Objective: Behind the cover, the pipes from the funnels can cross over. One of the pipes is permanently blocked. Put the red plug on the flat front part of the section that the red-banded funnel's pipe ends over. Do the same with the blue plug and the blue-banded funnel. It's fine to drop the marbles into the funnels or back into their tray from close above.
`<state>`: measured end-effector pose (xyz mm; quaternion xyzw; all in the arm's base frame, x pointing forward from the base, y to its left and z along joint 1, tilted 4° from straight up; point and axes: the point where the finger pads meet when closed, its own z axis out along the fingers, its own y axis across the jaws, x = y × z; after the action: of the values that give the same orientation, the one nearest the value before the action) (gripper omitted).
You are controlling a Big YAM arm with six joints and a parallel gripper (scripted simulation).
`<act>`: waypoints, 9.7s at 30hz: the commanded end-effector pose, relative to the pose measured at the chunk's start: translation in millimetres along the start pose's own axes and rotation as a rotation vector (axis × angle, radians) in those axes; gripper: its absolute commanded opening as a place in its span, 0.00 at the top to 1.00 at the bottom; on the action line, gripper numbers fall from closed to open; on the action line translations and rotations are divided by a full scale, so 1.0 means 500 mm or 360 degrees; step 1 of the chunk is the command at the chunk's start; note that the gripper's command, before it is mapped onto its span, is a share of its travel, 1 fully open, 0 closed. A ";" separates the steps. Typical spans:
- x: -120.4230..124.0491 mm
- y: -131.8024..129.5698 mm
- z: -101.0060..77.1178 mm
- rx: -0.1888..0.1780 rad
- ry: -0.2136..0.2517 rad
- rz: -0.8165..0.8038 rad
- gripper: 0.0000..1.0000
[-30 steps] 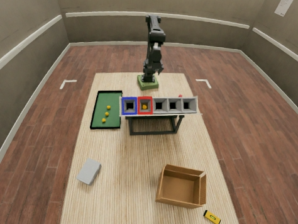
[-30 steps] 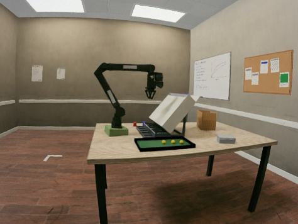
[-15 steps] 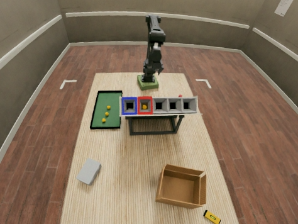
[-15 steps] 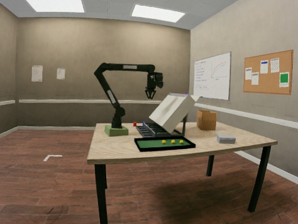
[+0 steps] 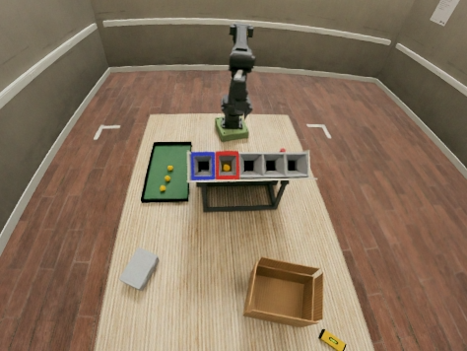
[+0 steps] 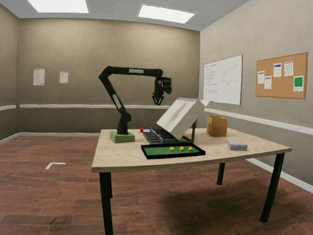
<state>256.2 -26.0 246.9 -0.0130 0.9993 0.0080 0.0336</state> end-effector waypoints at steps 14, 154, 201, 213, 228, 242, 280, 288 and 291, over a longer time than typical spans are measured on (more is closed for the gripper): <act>0.013 -0.227 0.126 0.0004 -0.0025 0.0015 0.20; -0.059 -0.619 0.225 -0.0027 0.0031 0.0026 0.20; -0.059 -0.605 0.467 0.0004 0.0004 0.0020 0.20; -0.057 -0.605 0.468 -0.0014 0.0020 0.0021 0.20; -0.057 -0.604 0.468 -0.0017 0.0023 0.0021 0.20; -0.057 -0.604 0.468 -0.0022 0.0027 0.0022 0.20; -0.079 -0.613 0.463 -0.0033 0.0036 0.0026 0.20; -0.074 -0.611 0.478 -0.0034 0.0037 0.0028 0.20; -0.069 -0.610 0.489 -0.0034 0.0038 0.0028 0.20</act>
<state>302.3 -319.1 1.2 -0.0047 0.9995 0.0288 0.0123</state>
